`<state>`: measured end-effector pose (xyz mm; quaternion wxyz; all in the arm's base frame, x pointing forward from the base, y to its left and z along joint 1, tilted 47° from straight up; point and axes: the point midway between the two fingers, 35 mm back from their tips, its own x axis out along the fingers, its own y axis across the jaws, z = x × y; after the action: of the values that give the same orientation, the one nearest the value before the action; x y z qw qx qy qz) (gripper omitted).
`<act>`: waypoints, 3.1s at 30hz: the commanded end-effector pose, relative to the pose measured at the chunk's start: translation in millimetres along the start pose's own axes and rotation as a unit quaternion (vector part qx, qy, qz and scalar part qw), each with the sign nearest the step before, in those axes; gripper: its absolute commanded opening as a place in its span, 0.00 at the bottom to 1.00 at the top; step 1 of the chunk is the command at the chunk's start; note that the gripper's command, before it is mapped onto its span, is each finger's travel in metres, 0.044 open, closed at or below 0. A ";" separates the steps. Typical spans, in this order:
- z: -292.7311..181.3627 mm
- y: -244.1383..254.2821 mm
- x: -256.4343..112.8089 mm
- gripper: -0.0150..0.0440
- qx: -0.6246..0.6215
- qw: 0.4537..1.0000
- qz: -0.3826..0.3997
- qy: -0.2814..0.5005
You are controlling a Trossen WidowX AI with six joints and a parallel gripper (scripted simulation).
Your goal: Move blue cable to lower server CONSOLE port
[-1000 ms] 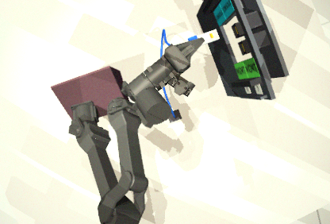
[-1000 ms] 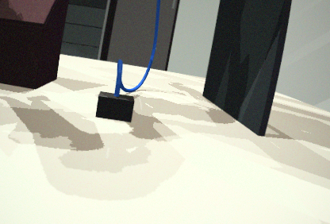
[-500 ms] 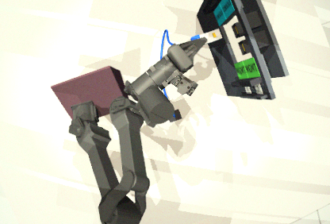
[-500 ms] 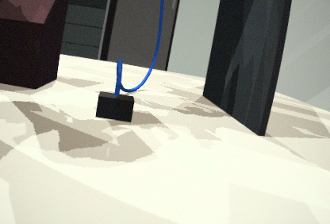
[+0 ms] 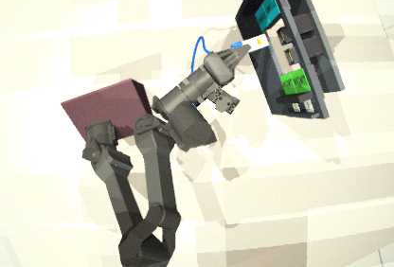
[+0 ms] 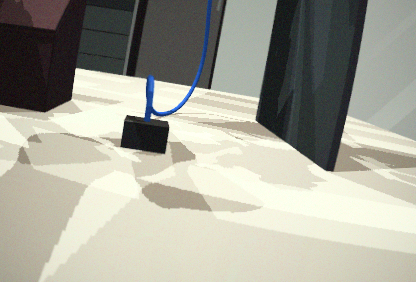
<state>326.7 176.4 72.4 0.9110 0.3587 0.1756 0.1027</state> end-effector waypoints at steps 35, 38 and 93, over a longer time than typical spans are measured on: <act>9.8 4.3 14.9 0.25 -0.002 1.000 0.006 0.000; 10.5 4.4 16.1 0.25 -0.002 1.000 0.006 0.000; 15.3 3.6 29.9 0.25 -0.003 1.000 0.007 0.000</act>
<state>358.5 177.1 76.8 0.9111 0.3589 0.1733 0.1052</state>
